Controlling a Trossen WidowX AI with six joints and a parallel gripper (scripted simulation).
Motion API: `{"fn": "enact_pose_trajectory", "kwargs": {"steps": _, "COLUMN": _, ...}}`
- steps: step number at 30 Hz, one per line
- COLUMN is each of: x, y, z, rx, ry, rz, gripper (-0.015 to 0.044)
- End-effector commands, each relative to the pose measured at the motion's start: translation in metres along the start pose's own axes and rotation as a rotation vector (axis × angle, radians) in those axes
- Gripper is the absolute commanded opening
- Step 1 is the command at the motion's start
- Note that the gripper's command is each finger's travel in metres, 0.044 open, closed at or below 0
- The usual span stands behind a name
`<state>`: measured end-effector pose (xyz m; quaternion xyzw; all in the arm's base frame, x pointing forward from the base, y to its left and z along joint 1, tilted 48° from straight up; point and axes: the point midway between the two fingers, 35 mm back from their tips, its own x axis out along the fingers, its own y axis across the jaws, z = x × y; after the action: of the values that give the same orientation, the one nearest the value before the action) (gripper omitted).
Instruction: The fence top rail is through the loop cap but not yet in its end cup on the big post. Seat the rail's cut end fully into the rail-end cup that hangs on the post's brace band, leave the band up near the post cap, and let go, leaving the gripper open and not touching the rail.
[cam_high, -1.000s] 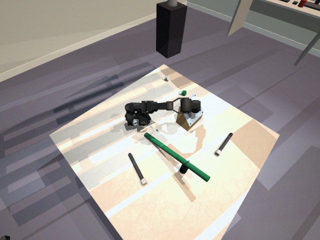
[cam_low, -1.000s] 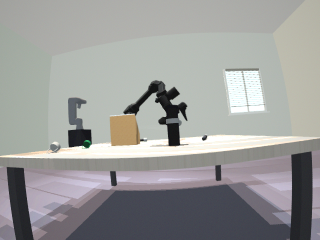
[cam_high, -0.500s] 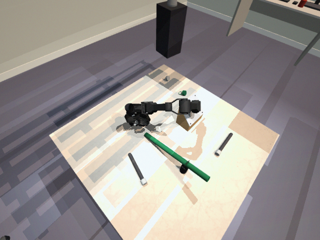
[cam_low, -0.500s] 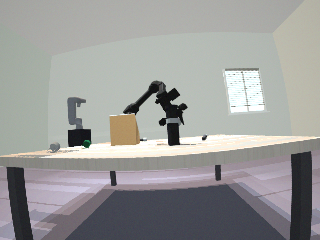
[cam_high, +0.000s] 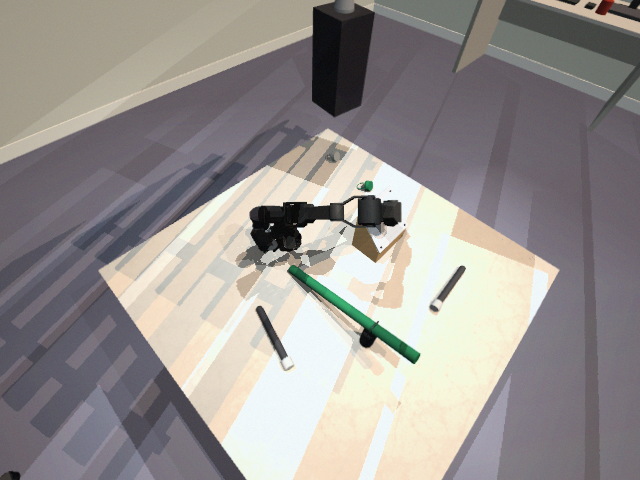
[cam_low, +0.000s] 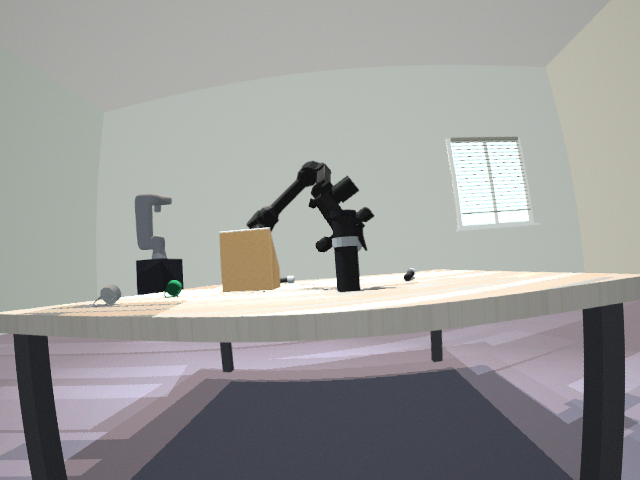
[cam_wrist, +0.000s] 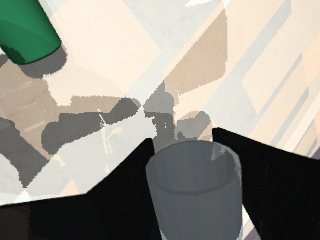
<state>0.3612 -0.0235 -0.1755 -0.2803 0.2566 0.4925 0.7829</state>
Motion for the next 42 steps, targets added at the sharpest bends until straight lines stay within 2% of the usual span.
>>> {"fn": "enact_pose_trajectory", "kwargs": {"steps": 1, "x": -0.002, "y": 0.002, "z": -0.001, "rx": -0.019, "ry": -0.013, "rz": -0.003, "gripper": 0.0}}
{"fn": "enact_pose_trajectory", "kwargs": {"steps": 42, "x": -0.014, "y": 0.022, "z": -0.005, "rx": -0.238, "ry": -0.137, "rz": -0.002, "gripper": 0.0}}
